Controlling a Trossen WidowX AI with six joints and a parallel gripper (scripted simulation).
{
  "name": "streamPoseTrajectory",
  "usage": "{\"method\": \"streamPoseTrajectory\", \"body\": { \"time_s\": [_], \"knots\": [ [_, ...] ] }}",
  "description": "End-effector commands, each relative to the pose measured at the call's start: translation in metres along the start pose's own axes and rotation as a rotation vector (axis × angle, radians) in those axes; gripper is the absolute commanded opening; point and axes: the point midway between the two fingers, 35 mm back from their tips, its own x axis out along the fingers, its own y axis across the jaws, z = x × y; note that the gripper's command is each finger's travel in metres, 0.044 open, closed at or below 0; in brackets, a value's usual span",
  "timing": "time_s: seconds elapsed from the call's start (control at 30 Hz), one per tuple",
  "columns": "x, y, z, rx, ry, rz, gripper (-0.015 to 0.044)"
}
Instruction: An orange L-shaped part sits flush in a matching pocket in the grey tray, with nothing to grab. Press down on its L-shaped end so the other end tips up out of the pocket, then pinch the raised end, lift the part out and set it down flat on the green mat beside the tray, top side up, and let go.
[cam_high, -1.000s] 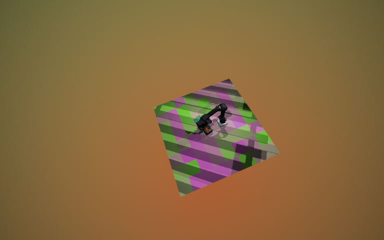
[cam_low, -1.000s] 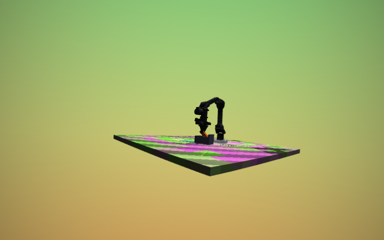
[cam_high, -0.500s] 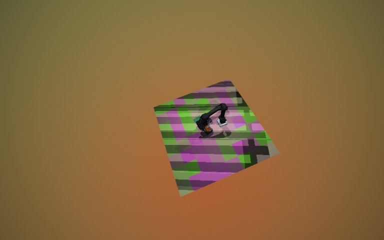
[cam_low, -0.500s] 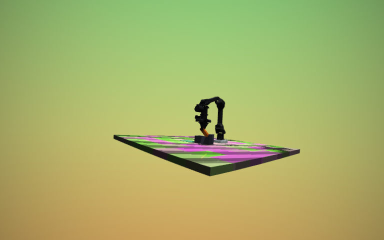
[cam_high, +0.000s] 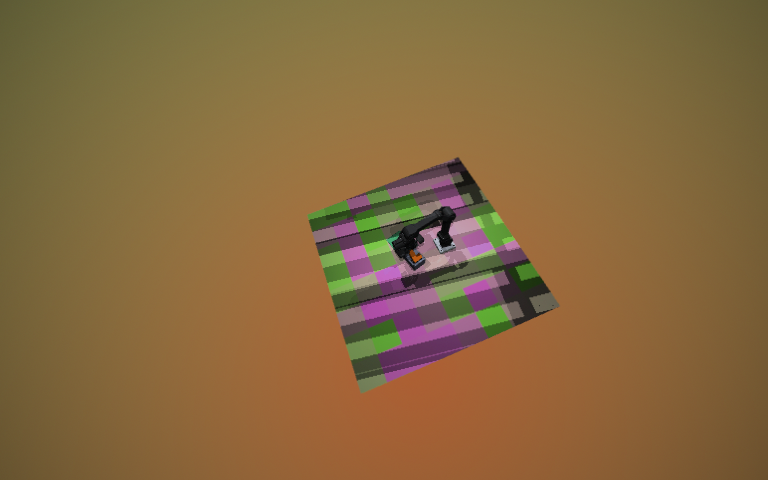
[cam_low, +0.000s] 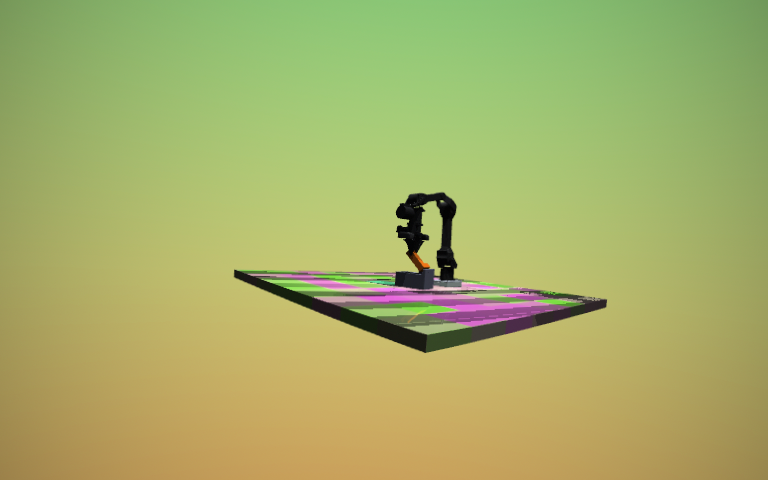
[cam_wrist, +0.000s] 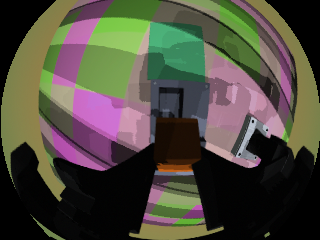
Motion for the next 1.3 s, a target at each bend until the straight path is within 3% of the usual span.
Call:
{"method": "streamPoseTrajectory", "body": {
  "time_s": [0.0,0.47,1.27],
  "knots": [
    [-0.008,0.0,0.0,0.005,0.003,0.004,0.0],
    [-0.015,0.0,0.003,0.005,0.002,0.004,0.0],
    [-0.012,-0.01,0.099,0.005,-0.007,0.003,0.0]
  ]
}}
